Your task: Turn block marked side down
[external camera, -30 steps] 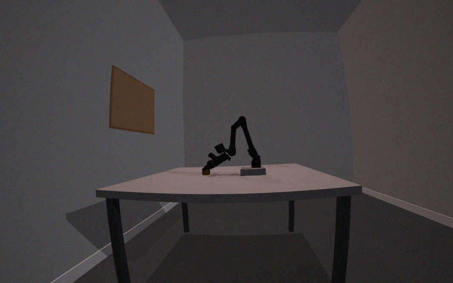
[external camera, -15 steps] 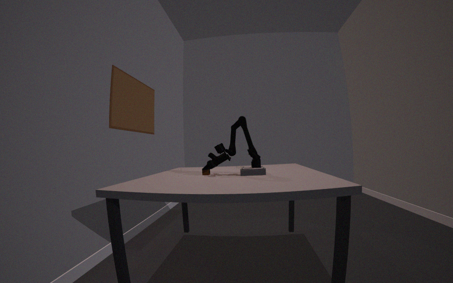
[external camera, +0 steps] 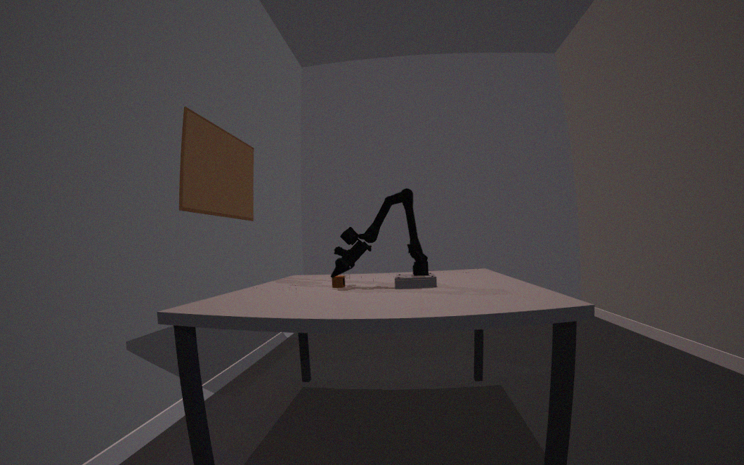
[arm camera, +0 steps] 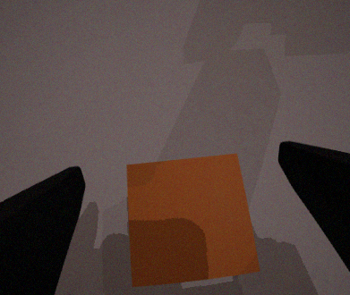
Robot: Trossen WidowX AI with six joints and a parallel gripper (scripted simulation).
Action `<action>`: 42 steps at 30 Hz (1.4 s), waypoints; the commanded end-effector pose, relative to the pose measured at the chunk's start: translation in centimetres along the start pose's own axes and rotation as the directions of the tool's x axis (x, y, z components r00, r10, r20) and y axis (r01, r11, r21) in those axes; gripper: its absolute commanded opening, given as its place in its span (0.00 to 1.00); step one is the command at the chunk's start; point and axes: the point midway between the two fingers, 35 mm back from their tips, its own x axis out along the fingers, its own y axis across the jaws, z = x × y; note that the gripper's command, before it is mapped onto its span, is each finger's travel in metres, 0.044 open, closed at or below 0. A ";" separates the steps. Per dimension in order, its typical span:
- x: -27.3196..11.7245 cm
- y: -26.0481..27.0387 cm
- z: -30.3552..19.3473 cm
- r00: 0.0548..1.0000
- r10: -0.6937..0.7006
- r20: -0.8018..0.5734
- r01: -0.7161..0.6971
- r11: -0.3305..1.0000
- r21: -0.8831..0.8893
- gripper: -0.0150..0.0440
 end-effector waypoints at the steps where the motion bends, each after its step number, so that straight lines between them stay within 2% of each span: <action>1: -5.8 0.0 1.7 0.965 -0.002 -0.261 0.003 1.000 0.000 1.00; 16: -6.0 0.0 1.8 0.962 -0.003 -0.272 0.003 1.000 0.000 1.00; 23: -5.2 0.0 3.7 0.887 -0.002 -0.461 0.002 1.000 0.000 1.00; 32: -5.2 -0.1 5.5 0.721 -0.002 -0.692 0.003 1.000 0.000 1.00; 39: -5.1 -0.1 5.5 0.706 -0.002 -0.708 0.003 1.000 0.000 1.00; 42: -3.3 -0.1 3.7 0.706 -0.002 -0.708 0.003 1.000 0.000 1.00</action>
